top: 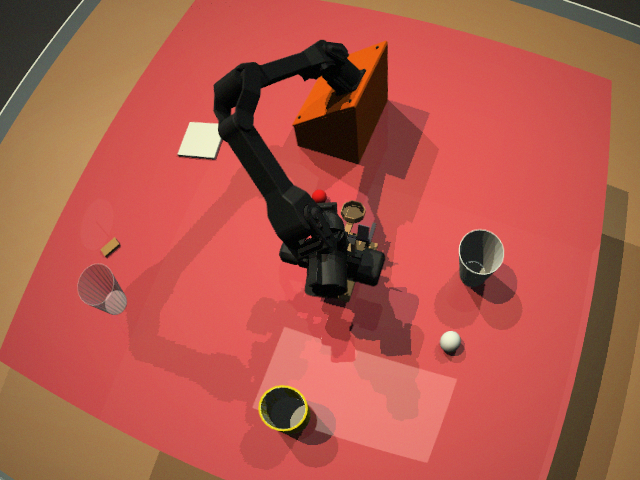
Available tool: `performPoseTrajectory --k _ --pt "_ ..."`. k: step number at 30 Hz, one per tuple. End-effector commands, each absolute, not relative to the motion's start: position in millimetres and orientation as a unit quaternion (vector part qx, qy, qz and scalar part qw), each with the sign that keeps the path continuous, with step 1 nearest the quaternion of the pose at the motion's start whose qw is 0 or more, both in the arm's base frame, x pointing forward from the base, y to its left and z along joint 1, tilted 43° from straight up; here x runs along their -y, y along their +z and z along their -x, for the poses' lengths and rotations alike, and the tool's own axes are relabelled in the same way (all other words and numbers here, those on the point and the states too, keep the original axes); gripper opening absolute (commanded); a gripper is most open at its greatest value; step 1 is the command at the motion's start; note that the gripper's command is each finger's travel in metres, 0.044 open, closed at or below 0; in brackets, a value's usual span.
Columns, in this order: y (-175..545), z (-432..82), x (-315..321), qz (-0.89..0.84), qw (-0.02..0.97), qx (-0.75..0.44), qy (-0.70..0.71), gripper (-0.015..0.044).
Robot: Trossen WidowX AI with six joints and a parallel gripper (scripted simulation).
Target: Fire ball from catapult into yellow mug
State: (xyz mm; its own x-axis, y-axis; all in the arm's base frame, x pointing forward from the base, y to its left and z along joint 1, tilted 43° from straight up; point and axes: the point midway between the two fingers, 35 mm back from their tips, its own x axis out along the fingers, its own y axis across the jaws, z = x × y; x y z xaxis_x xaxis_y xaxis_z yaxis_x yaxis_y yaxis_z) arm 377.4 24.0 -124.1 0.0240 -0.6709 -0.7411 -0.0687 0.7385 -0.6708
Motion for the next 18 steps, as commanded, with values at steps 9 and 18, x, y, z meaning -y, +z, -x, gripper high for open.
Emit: performPoseTrajectory --k 9,18 --pt "-138 -379 -14 0.283 0.66 -0.658 -0.225 0.0" --pt "-149 -379 -4 0.283 0.66 -0.658 -0.226 0.0"
